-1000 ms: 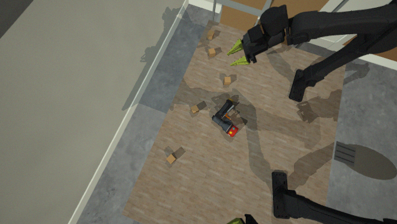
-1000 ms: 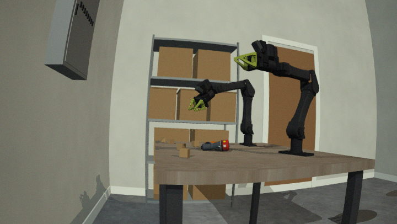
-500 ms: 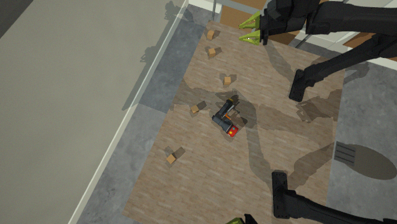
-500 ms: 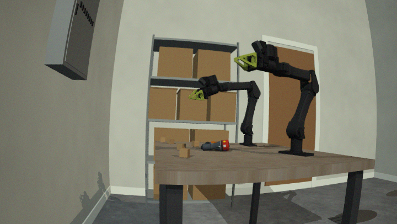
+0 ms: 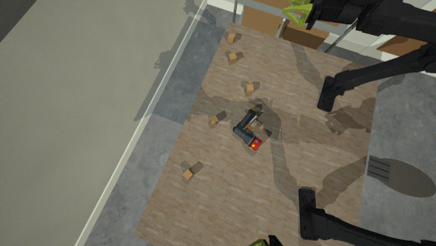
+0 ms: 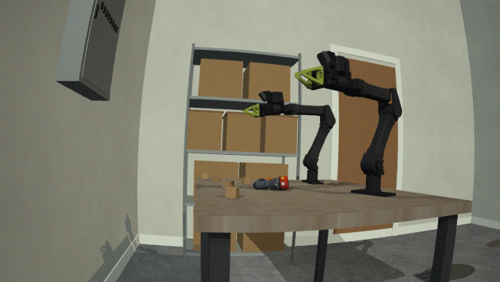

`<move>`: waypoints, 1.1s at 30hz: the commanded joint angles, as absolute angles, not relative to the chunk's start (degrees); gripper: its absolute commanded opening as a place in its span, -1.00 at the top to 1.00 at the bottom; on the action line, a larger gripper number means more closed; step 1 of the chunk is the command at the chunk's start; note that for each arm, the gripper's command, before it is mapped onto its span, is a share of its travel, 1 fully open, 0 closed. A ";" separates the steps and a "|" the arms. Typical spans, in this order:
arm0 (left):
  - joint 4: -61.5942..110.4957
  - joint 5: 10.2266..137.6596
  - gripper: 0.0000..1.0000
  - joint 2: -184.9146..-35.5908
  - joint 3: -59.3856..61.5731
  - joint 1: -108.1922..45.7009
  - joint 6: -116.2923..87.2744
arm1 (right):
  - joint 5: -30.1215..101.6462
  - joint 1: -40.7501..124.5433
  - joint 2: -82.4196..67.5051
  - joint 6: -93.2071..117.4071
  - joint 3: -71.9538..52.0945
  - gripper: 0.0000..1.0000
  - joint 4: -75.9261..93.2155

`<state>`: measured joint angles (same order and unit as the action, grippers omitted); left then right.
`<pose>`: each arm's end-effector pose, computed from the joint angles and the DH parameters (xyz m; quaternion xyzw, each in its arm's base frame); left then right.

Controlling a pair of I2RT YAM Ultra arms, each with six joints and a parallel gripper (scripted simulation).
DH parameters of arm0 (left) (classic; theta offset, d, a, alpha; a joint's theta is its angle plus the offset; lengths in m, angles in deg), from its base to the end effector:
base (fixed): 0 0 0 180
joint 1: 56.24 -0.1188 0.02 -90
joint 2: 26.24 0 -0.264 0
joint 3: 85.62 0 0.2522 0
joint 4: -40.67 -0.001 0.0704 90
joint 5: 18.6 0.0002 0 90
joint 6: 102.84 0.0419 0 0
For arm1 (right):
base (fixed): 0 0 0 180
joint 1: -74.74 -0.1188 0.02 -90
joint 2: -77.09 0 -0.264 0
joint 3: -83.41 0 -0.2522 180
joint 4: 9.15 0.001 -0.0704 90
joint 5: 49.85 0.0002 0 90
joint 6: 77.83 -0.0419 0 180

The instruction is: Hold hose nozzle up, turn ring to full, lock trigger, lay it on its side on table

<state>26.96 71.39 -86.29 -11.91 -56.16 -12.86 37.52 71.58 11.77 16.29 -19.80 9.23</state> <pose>0.2456 0.0007 0.4068 0.0003 0.7074 -0.0006 0.7068 0.2678 0.0177 0.3951 -0.0627 0.7458 0.0116 0.6632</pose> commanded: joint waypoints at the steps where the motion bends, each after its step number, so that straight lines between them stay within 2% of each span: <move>1: 28.04 70.95 0.26 -84.51 -9.90 -57.00 -12.34 | 39.05 72.62 13.58 13.81 -20.89 0.01 5.99; 10: 28.10 71.35 0.26 -84.48 -9.93 -55.81 -12.44 | 40.42 75.17 18.22 11.36 -23.59 0.01 3.70; 12: 28.10 71.44 0.26 -84.48 -9.93 -55.69 -12.45 | 39.92 75.49 18.98 12.52 -20.92 0.01 3.41; 33: 28.13 71.32 0.26 -84.45 -9.95 -56.00 -12.47 | 40.19 74.25 16.37 11.92 -21.90 0.01 4.34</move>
